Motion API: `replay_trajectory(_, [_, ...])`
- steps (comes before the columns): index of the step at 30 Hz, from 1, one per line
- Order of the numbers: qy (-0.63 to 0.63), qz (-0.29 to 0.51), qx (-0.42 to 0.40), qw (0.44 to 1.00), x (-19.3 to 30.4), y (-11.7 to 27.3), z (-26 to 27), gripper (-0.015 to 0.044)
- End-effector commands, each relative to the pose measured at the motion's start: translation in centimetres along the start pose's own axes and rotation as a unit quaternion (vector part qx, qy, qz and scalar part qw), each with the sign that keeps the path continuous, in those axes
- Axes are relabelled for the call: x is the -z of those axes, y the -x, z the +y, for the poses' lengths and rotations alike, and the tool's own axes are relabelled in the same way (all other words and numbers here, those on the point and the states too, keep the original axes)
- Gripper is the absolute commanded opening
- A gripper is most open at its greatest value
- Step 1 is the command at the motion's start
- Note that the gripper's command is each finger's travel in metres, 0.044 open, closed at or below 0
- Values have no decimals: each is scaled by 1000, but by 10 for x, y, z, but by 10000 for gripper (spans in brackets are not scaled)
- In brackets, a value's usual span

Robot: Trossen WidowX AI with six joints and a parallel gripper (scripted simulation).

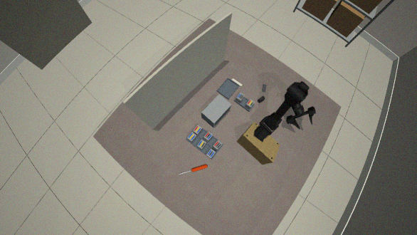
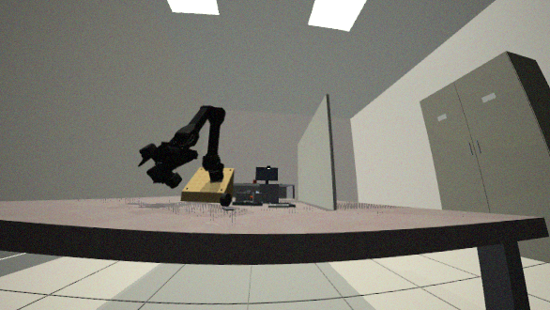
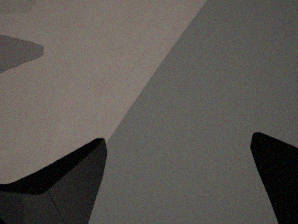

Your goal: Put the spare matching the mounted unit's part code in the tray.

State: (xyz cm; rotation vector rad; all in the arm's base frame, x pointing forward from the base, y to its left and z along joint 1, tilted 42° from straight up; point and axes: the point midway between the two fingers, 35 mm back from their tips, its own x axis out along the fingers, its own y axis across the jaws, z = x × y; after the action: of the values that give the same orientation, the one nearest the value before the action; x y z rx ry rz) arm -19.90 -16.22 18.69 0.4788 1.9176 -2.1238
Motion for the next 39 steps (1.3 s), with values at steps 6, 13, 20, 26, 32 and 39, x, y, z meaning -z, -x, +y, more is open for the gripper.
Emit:
replay_trajectory(6, [0,0,0,1000,0,0,0,440])
replay_trajectory(13, [14,-56,-26,998,-36,23,12,440])
replay_trajectory(20, [60,-185,-85,977,-92,93,39,440])
replay_trajectory(26, [113,-295,-145,938,-122,179,72,440])
replay_trajectory(32, [166,-374,-197,891,-123,265,110,440])
replay_trajectory(39, [242,-425,-235,840,-89,349,166,440])
